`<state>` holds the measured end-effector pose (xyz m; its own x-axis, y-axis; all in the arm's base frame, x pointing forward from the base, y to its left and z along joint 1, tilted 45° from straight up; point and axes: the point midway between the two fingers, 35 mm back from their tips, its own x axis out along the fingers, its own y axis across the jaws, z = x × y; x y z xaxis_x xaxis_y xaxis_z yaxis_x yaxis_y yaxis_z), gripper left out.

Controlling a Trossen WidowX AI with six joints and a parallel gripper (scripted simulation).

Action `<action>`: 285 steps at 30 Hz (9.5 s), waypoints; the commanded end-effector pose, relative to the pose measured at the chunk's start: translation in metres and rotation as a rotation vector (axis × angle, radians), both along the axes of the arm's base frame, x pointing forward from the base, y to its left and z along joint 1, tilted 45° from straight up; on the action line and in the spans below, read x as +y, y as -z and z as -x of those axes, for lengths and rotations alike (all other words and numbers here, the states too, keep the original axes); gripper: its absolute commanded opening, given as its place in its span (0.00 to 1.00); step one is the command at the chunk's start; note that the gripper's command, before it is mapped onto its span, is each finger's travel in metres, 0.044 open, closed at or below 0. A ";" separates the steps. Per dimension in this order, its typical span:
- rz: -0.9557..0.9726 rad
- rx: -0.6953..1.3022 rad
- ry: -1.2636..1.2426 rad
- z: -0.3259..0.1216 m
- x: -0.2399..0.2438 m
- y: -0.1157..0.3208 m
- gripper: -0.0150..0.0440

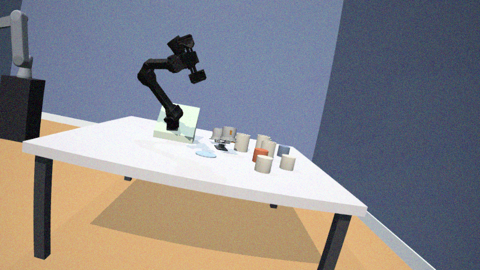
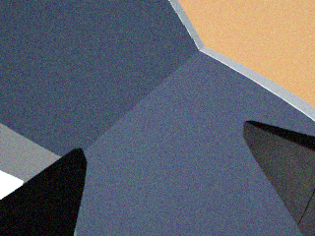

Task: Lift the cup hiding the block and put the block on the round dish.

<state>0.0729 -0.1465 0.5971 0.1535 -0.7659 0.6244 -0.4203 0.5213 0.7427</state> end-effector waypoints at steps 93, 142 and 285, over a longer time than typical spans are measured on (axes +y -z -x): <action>1.026 2.543 -0.212 -0.135 0.227 0.435 1.00; -0.068 2.562 -0.167 -0.179 0.262 0.530 1.00; -0.847 2.181 0.020 -0.220 0.246 0.634 0.25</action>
<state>0.2881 0.0872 -0.0395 -0.1213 -0.6990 -0.7048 0.9909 -0.0436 -0.1272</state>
